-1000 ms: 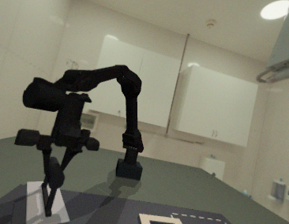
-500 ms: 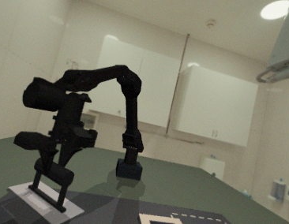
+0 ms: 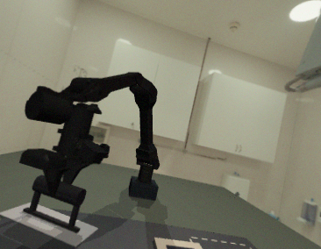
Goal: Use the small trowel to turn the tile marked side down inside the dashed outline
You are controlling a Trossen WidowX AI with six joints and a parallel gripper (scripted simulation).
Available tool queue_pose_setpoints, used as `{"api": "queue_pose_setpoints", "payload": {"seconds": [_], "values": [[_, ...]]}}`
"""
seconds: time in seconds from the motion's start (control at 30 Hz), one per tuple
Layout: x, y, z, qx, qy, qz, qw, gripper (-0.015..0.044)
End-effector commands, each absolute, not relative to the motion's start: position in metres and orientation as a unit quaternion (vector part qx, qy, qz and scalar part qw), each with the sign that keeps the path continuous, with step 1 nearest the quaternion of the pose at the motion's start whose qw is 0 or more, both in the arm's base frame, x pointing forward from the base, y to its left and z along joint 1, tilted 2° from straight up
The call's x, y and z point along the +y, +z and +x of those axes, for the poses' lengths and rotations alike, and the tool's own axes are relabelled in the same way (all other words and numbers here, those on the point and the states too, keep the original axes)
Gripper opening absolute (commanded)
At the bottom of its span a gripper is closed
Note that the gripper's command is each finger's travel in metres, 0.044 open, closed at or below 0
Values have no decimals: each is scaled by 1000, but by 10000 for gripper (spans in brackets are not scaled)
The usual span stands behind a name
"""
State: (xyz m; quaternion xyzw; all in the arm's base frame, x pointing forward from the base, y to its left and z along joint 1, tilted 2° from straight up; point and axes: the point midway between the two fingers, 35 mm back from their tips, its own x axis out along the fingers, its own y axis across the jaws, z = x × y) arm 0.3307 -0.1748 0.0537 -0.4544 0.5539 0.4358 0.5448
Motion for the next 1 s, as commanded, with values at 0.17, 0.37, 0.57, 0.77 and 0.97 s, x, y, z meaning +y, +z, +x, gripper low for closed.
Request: {"api": "queue_pose_setpoints", "payload": {"seconds": [0.17,0.37,0.57,0.77,0.97], "values": [[-175,53,331,553,438,-457,542,270],[-175,53,331,553,438,-457,542,270],[-175,53,331,553,438,-457,542,270],[-174,76,330,550,441,-460,539,270],[-172,99,327,548,444,-463,537,270]]}}
